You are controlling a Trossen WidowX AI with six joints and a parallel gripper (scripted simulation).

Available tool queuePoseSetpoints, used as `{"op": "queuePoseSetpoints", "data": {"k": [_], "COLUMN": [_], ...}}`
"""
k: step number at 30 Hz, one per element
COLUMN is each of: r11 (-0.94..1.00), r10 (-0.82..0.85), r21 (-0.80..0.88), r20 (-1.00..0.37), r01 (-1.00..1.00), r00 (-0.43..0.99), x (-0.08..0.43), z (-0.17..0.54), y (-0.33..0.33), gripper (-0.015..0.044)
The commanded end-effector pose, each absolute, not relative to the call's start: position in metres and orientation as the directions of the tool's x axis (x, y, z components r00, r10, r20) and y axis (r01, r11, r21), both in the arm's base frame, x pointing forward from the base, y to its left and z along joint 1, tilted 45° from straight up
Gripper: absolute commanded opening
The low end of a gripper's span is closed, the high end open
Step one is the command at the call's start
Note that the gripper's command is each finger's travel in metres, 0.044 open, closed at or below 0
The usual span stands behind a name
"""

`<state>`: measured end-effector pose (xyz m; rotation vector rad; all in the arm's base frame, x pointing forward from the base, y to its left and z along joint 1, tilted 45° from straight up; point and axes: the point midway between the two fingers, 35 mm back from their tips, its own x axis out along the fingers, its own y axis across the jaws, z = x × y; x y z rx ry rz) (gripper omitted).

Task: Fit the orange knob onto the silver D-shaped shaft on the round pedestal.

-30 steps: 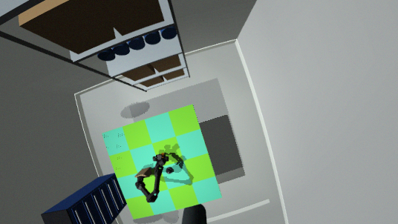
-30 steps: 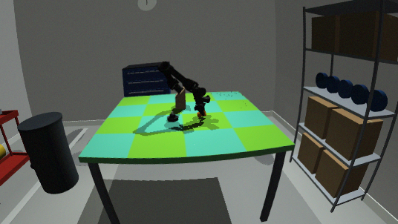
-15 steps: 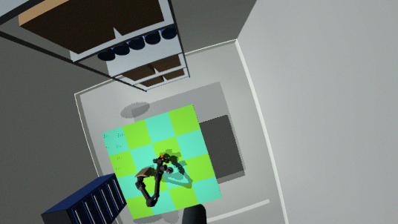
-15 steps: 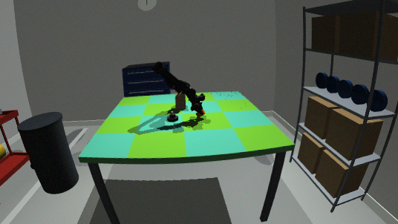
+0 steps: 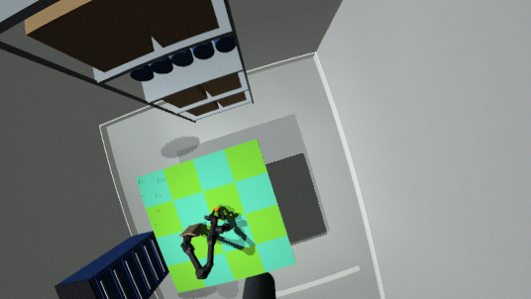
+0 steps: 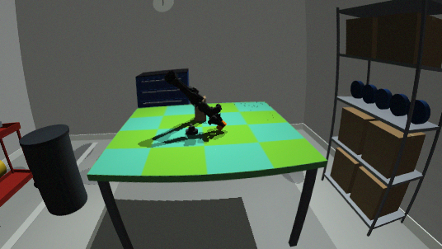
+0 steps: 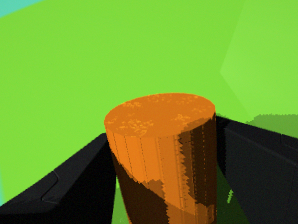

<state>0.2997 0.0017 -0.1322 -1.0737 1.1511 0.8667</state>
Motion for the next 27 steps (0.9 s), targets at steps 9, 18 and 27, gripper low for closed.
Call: {"op": "queuePoseSetpoints", "data": {"k": [9, 18, 27], "r11": [0.275, 0.275, 0.272], "r10": [0.193, 0.284, 0.268], "r21": [-0.203, -0.202, -0.205], "r20": [-0.946, -0.917, -0.922], "r01": [-0.940, -0.940, -0.940], "r00": [0.261, 0.280, 0.279], "x": [0.294, 0.291, 0.292], "z": [-0.125, -0.122, -0.121], "y": [-0.009, -0.014, -0.014], "gripper": [0.0180, 0.0180, 0.0260]}}
